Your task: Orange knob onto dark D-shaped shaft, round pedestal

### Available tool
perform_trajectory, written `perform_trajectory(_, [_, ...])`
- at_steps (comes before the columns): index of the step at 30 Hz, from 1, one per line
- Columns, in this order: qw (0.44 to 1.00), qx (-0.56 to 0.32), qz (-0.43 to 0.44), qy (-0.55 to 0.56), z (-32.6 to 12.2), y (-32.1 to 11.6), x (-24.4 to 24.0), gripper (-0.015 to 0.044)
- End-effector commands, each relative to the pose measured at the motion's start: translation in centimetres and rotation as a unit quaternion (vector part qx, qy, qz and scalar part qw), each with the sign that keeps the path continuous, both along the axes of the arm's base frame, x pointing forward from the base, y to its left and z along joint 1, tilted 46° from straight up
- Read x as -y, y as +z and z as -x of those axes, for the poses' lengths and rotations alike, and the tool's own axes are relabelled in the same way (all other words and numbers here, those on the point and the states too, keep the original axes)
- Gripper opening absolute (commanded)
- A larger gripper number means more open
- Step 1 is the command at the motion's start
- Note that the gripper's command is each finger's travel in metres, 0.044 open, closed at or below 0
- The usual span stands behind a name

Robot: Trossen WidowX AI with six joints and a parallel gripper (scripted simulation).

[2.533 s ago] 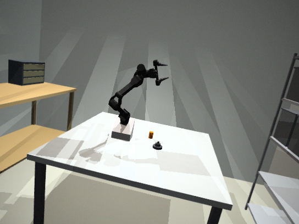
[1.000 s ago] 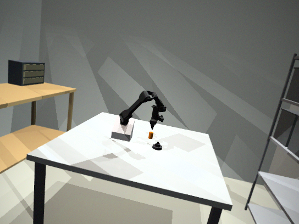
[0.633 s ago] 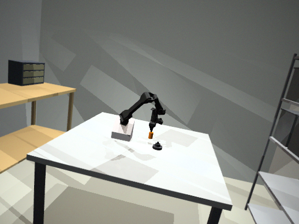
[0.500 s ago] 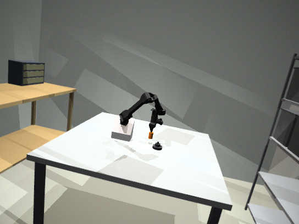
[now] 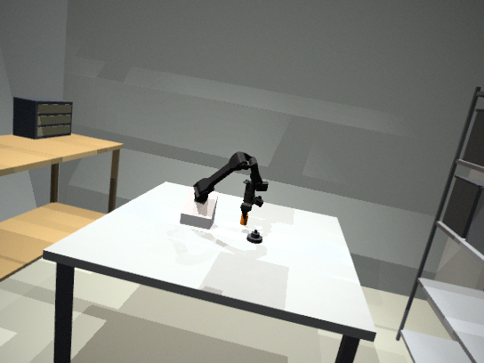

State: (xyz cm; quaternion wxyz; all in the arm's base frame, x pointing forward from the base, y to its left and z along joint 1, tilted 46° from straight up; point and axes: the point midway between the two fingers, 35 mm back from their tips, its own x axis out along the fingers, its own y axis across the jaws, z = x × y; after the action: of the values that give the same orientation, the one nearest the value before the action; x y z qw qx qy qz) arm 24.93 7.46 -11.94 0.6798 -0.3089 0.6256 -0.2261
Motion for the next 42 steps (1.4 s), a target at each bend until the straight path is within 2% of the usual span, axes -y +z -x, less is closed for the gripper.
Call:
perform_trajectory(1, [1.000, -0.003, 0.005, 0.003, 0.1, -0.4, 0.6, 0.0440])
perform_trajectory(23, [1.000, -0.003, 0.007, 0.003, -0.1, -2.6, 3.0, 0.0440])
perform_trajectory(32, [1.000, -0.003, 0.007, 0.003, -0.1, -2.6, 3.0, 0.0204])
perform_trajectory(39, [1.000, -0.003, 0.007, 0.003, -0.1, -2.6, 3.0, 0.0157])
perform_trajectory(42, [1.000, -0.003, 0.006, 0.003, -0.1, -2.3, 2.6, 0.0078])
